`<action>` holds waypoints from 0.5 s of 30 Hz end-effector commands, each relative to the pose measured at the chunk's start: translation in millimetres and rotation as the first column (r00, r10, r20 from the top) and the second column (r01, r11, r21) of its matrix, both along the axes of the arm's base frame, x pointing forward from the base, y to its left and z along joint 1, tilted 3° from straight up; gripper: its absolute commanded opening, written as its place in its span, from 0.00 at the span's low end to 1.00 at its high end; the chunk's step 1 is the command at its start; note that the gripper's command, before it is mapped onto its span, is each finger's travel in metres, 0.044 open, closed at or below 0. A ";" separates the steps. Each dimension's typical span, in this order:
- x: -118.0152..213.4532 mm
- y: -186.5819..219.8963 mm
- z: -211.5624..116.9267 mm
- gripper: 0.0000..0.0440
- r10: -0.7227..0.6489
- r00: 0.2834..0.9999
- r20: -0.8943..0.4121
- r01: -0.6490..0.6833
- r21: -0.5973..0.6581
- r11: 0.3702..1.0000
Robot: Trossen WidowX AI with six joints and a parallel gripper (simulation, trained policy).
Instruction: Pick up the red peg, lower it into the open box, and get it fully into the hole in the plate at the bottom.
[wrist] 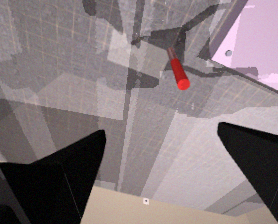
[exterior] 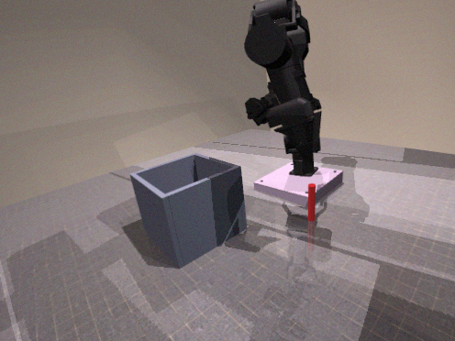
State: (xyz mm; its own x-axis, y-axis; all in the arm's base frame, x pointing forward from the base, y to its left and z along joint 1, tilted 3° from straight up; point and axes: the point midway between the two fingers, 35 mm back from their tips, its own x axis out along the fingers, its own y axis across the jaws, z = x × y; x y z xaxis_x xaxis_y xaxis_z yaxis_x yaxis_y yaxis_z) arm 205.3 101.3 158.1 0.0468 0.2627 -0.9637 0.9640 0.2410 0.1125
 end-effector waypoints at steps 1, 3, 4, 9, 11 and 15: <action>-10.6 1.0 -10.1 1.00 0.001 0.998 -0.061 -0.003 -0.018 1.000; -15.8 1.1 -15.4 1.00 0.005 0.996 -0.087 -0.008 -0.028 1.000; -18.1 1.0 -18.2 1.00 0.007 0.995 -0.099 -0.010 -0.032 0.999; -26.8 -1.1 -36.2 1.00 0.006 0.989 -0.150 -0.014 -0.053 0.999; -29.4 -2.3 -43.7 1.00 0.001 0.986 -0.166 -0.011 -0.058 0.998; -33.6 -4.5 -57.7 1.00 -0.009 0.982 -0.190 -0.003 -0.066 0.998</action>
State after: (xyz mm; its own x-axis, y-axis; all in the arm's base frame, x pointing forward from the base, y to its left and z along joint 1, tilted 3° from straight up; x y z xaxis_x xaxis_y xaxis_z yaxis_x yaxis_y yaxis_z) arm 174.5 98.6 109.2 -0.1220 0.2068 -0.9708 0.9657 0.2506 -0.0680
